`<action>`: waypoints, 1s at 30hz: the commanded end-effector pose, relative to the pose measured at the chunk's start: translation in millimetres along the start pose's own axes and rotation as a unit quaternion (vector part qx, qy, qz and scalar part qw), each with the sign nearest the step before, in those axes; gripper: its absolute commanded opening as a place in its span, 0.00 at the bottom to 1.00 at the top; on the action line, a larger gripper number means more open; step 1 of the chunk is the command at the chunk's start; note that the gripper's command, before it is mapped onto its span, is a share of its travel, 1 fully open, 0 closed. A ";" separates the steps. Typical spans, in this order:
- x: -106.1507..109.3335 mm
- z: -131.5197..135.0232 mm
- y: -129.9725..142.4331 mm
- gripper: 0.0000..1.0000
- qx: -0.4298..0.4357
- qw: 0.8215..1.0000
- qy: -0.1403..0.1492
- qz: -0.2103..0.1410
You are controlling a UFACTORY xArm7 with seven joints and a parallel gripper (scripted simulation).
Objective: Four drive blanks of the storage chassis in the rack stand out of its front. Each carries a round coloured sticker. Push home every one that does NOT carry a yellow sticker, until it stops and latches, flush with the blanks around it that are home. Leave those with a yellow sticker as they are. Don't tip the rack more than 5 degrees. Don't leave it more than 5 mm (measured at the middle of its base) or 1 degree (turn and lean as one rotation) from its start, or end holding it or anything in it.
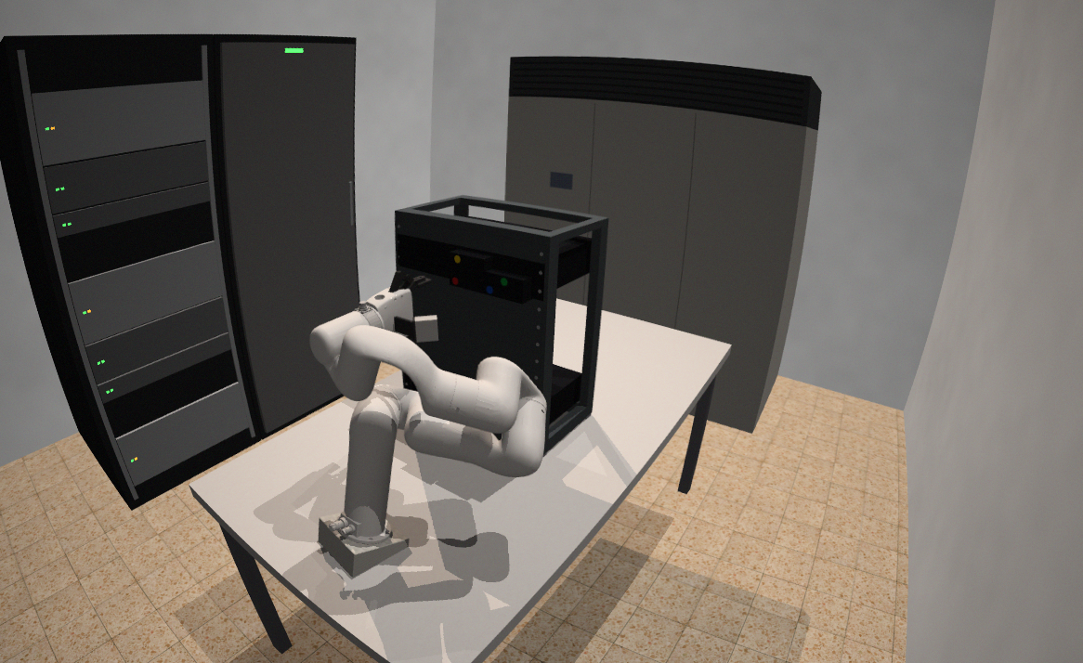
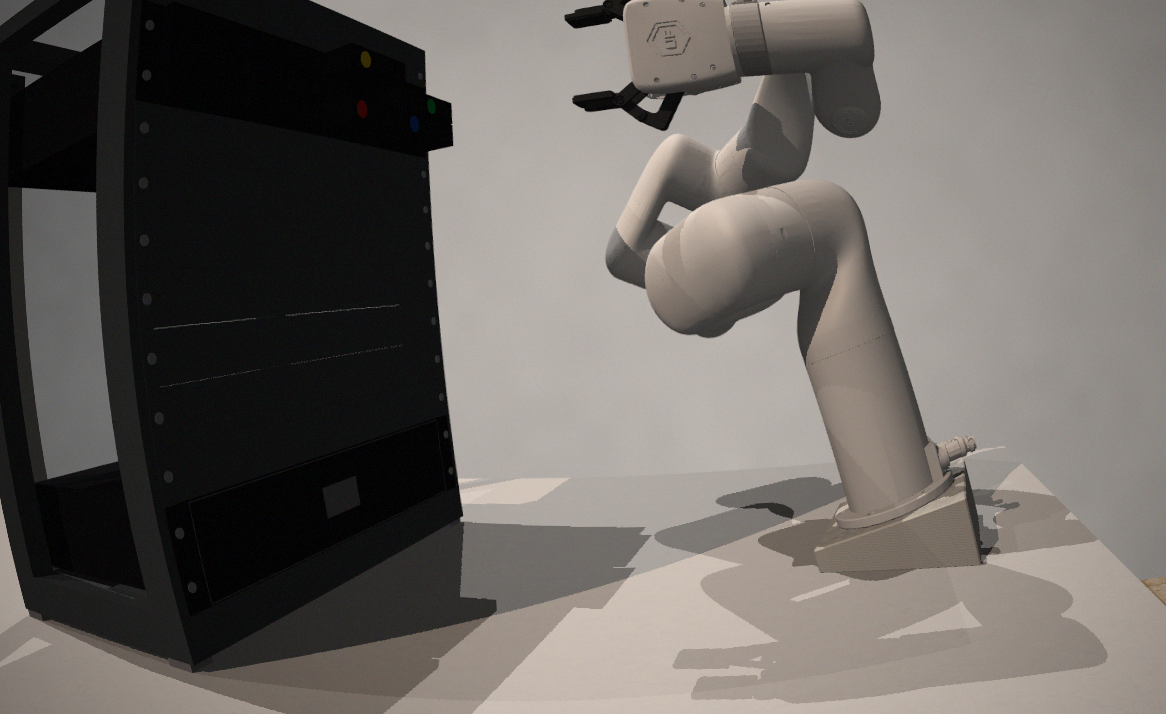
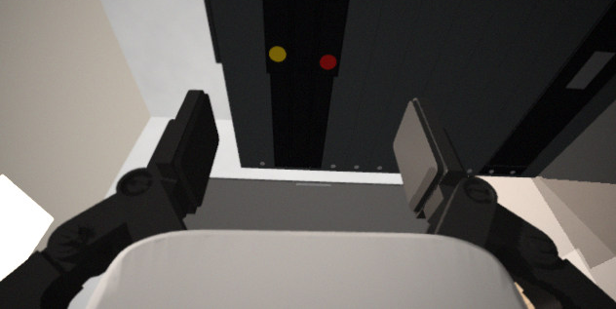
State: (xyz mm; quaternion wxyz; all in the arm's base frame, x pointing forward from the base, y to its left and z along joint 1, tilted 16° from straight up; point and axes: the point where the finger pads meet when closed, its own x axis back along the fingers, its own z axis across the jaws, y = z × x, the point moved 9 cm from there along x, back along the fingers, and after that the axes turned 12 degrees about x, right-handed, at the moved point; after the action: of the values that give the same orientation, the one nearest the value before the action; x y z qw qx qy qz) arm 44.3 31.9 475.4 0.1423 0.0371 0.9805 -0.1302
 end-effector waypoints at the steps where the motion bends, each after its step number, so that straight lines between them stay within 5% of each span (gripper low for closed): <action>1: 0.5 3.1 -1.4 1.00 -0.002 1.000 0.004 0.000; 30: -4.2 3.5 0.2 1.00 -0.002 1.000 0.005 0.000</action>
State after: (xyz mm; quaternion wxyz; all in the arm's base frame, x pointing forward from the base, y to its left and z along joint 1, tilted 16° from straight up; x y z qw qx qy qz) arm 45.9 29.6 471.6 0.1374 0.0375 0.9815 -0.1279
